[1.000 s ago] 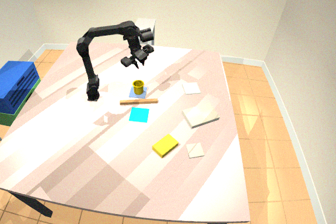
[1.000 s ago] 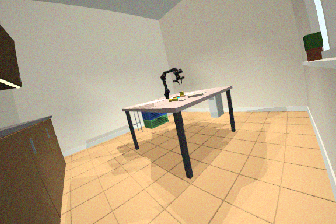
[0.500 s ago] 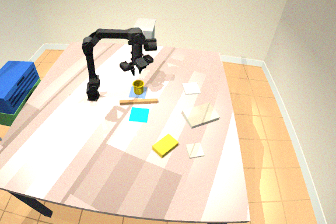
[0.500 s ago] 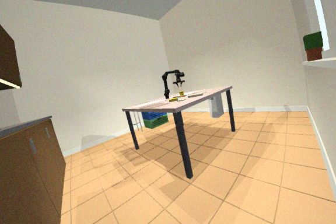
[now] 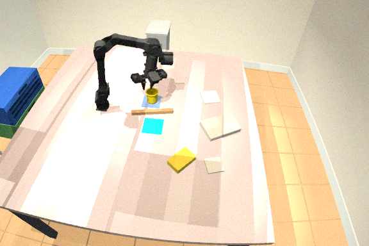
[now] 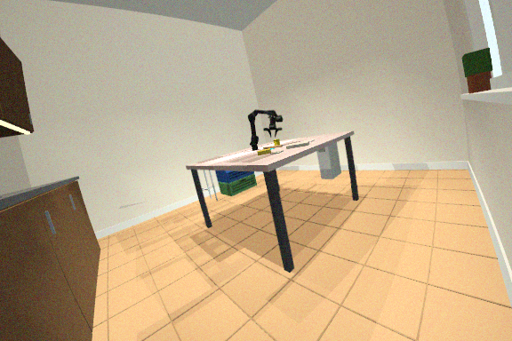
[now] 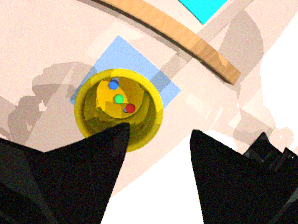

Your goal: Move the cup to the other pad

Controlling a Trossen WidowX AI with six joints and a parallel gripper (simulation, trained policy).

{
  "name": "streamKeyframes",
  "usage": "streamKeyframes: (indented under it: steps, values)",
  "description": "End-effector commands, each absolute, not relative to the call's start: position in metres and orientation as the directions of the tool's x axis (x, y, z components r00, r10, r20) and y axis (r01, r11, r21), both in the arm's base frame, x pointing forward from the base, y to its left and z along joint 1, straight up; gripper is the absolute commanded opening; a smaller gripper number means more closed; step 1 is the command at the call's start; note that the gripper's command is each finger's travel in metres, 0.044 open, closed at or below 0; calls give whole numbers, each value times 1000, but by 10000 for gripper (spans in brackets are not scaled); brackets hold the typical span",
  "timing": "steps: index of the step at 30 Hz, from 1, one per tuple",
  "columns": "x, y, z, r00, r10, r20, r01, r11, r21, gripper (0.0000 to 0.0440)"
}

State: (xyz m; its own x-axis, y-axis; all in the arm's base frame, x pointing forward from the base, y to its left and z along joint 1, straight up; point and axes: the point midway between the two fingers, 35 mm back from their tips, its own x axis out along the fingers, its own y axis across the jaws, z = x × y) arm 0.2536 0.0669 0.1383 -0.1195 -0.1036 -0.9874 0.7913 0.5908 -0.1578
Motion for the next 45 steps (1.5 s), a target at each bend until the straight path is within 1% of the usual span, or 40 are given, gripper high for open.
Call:
streamKeyframes:
  steps: [1, 21, 23, 28, 29, 30, 45]
  values:
    - [251, 66, 127, -138, -121, -983, 794, 580, -183, 188]
    - [245, 66, 66, -177, -151, -973, 755, 613, -233, 188]
    - [246, 66, 63, -169, -149, -974, 752, 619, -225, 157]
    - [246, 64, 61, -155, -151, -976, 739, 638, -216, 38]
    - [246, 63, 61, -153, -152, -976, 737, 641, -215, 19]
    - [246, 63, 62, -150, -153, -977, 736, 643, -214, 10]
    - [248, 57, 92, -108, -122, -987, 785, 599, -160, 4]
